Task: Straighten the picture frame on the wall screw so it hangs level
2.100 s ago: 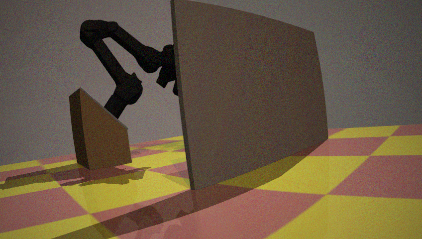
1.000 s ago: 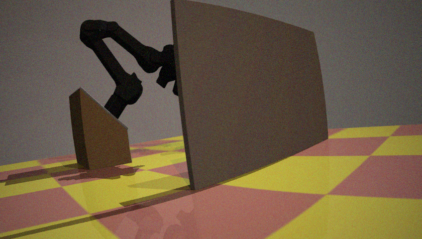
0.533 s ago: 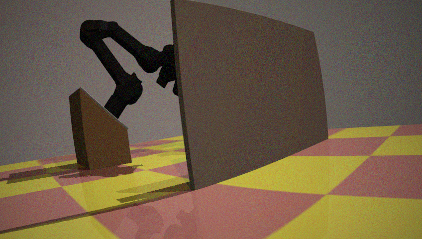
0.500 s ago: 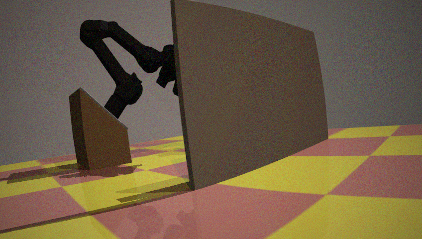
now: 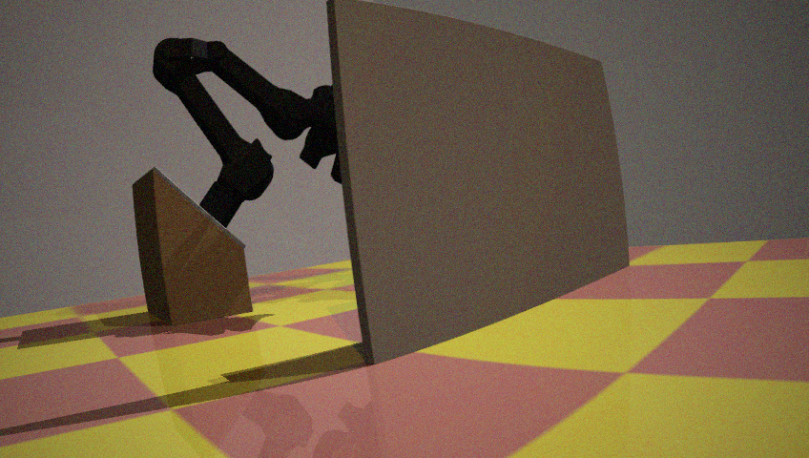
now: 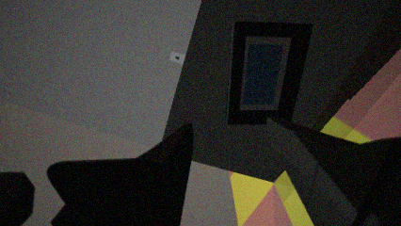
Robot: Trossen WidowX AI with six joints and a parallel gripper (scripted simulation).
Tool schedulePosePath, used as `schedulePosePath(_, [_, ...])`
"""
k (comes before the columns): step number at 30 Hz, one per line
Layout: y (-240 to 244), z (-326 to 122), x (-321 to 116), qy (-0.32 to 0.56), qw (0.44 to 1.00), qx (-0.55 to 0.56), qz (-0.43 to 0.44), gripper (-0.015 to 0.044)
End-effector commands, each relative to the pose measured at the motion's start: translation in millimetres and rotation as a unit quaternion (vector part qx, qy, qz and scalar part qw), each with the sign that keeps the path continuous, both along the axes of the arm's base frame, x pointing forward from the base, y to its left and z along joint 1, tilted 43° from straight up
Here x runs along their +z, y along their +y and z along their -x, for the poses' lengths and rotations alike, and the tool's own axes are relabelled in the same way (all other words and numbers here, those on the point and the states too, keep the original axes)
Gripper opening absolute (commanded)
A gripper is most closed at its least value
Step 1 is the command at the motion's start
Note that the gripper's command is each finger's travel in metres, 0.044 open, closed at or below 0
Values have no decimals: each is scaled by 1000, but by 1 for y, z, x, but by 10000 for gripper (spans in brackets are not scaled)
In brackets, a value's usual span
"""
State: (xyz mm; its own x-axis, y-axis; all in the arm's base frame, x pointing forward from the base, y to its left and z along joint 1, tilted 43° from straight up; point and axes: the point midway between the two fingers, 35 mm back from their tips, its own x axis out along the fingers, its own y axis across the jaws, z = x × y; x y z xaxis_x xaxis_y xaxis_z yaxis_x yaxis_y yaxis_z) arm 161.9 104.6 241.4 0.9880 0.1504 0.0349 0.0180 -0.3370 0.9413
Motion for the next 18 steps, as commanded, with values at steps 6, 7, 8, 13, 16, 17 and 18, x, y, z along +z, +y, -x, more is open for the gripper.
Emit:
schedulePosePath(6, [1, -1, 0, 0, 1000, 0, -1, 260])
schedulePosePath(7, [3, -3, -1, -1, 1000, 0, -3, 260])
schedulePosePath(8, [7, -7, -2, -1, 1000, 0, -8, 260])
schedulePosePath(13, [25, -40, -16, 0, 999, 0, -33, 260])
schedulePosePath(16, [27, -61, -27, 3, 999, 0, -48, 260])
schedulePosePath(17, [27, -65, -29, 4, 999, 0, -50, 260])
schedulePosePath(18, [27, -66, -29, 4, 999, 0, -51, 260])
